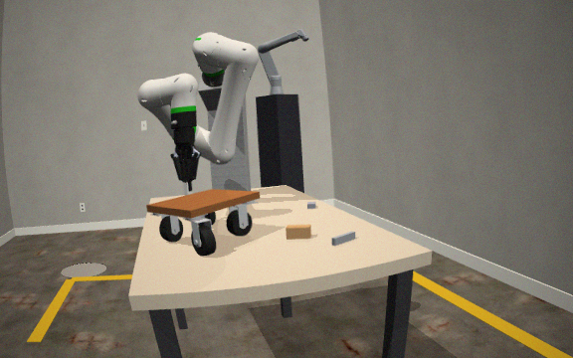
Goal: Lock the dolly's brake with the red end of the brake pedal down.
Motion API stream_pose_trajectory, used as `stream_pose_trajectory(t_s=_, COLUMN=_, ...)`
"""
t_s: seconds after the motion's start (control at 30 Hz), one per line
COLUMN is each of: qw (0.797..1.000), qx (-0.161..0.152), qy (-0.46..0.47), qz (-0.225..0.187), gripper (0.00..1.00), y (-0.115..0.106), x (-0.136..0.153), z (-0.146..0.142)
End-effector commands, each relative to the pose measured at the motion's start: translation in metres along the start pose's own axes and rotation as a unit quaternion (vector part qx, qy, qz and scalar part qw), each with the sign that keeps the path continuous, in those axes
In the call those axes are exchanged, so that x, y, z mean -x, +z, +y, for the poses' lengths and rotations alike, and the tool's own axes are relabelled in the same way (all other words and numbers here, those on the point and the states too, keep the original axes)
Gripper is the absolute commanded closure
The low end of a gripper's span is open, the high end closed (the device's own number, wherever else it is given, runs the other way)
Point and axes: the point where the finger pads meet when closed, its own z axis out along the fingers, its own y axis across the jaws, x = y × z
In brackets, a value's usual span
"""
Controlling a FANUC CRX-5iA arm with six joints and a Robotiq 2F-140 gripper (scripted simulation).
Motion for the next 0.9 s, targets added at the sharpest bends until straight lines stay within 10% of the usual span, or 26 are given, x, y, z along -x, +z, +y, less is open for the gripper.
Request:
stream_pose_trajectory(t_s=0.0, qw=1.000, qx=0.000, qy=0.000, qz=0.000, gripper=1.00, y=-0.011, x=0.000, z=0.000)
stream_pose_trajectory(t_s=0.87, qw=1.000, qx=0.000, qy=0.000, qz=0.000, gripper=1.00, y=-0.077, x=0.000, z=0.000)
